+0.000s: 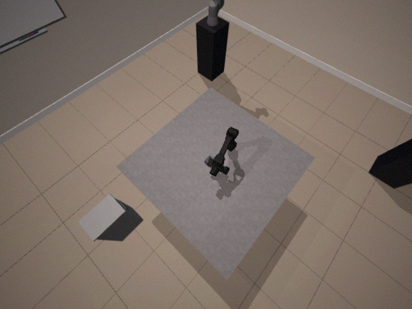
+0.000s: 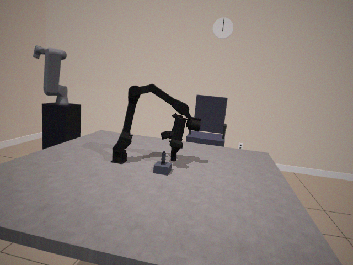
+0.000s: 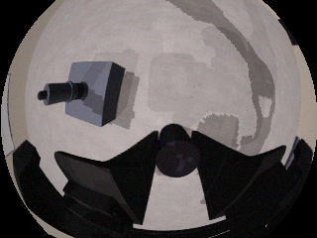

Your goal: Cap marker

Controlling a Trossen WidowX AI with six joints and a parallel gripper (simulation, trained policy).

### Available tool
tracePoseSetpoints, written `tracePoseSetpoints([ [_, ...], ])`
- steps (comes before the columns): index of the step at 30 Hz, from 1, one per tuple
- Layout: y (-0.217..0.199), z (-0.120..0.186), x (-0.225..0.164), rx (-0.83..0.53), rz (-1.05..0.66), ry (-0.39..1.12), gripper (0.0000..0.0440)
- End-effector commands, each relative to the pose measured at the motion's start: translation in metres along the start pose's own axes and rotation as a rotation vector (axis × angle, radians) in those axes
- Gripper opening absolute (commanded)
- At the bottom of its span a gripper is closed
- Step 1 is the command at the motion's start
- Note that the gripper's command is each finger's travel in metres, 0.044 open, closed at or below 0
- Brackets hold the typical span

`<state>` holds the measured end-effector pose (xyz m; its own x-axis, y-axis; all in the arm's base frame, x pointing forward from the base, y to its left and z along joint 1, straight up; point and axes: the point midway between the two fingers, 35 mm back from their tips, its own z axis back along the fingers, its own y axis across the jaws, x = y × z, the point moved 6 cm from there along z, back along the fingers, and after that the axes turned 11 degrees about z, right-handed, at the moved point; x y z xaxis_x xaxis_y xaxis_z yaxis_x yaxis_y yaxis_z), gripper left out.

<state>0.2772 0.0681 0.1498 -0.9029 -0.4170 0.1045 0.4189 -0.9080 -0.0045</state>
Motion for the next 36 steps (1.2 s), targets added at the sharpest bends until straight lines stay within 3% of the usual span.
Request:
tracePoseSetpoints([
  [1,0.003,0.013,0.001,0.01,-0.001,0.022,0.0024],
  [18,0.026,0.063,0.024,0.001,-0.103,0.063,0.0013],
  [36,0.064,0.083,0.064,-0.021,-0.288,0.041,0.0],
])
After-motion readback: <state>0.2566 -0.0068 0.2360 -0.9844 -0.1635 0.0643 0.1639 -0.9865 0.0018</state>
